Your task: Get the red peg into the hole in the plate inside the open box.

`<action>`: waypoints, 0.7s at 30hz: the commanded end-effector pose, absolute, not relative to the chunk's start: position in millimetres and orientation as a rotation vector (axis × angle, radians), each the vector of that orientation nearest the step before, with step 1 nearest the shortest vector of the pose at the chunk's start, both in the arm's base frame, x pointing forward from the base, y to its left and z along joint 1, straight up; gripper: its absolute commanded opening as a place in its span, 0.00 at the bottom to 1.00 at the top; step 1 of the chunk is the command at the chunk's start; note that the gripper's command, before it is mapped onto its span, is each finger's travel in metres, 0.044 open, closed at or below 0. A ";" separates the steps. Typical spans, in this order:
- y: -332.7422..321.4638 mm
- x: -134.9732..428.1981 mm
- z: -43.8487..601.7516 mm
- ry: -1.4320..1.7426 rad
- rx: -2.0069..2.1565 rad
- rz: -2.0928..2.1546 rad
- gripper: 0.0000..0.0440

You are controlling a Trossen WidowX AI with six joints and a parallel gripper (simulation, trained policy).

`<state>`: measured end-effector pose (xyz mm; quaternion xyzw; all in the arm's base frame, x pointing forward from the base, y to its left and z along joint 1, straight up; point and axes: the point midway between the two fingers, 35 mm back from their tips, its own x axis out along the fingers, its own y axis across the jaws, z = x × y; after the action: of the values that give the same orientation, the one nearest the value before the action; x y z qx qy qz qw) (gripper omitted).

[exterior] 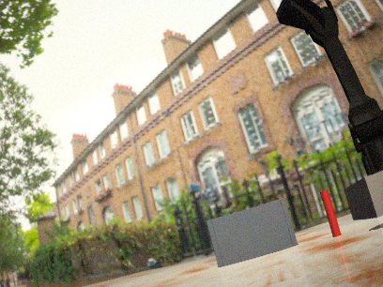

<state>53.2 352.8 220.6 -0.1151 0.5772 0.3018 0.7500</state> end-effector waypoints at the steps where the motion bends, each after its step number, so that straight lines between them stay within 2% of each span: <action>1: 336.9 73.2 217.3 1.319 -0.168 0.574 1.00; 21: 233.3 156.7 163.8 1.491 0.276 -0.024 1.00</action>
<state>151.9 246.3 172.3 0.1005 0.6716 0.0232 0.7337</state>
